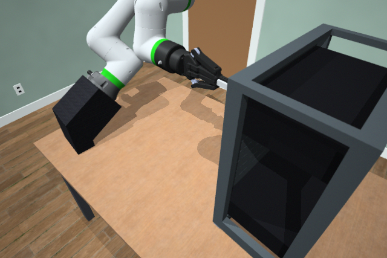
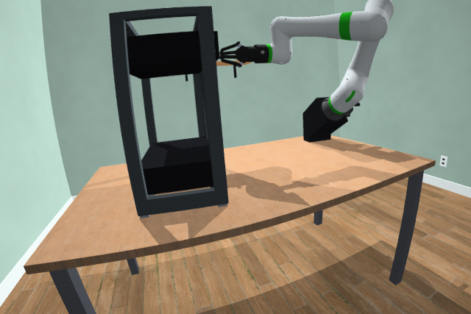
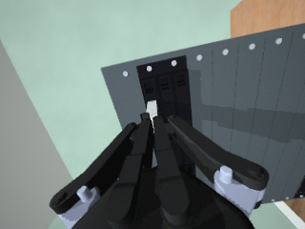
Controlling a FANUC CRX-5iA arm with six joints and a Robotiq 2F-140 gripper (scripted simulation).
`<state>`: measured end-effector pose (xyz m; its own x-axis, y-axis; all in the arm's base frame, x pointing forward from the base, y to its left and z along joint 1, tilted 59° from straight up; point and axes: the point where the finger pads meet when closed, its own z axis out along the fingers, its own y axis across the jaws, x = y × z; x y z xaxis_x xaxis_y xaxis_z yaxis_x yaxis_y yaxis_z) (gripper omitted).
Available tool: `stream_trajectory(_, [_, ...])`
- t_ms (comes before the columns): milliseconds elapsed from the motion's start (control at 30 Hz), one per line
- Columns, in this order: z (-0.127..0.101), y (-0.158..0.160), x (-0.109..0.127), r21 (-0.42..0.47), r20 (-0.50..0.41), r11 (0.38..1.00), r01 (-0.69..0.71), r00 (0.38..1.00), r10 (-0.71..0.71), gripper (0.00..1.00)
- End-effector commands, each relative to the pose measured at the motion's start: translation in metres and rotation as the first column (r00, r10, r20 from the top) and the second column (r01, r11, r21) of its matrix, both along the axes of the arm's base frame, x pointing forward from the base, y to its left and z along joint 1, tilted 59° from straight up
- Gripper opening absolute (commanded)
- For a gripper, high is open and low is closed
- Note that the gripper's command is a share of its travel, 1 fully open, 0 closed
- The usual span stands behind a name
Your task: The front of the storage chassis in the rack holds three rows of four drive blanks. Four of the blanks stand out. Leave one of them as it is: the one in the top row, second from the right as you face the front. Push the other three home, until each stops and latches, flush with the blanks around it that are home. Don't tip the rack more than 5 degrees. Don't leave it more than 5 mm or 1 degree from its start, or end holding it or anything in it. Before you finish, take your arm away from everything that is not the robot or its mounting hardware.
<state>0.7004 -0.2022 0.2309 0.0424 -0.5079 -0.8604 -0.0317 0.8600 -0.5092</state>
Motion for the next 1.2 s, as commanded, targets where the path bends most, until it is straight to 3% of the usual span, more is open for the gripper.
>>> stream_trajectory(0, [-0.0001, 0.0001, 0.0002, 0.000, 0.000, 1.000, 0.000, 1.000, 0.000, 0.00])
stream_trajectory(1167, [-0.0001, 0.0005, 0.0054, 0.000, 0.000, 1.000, 0.000, 1.000, 0.000, 0.00])
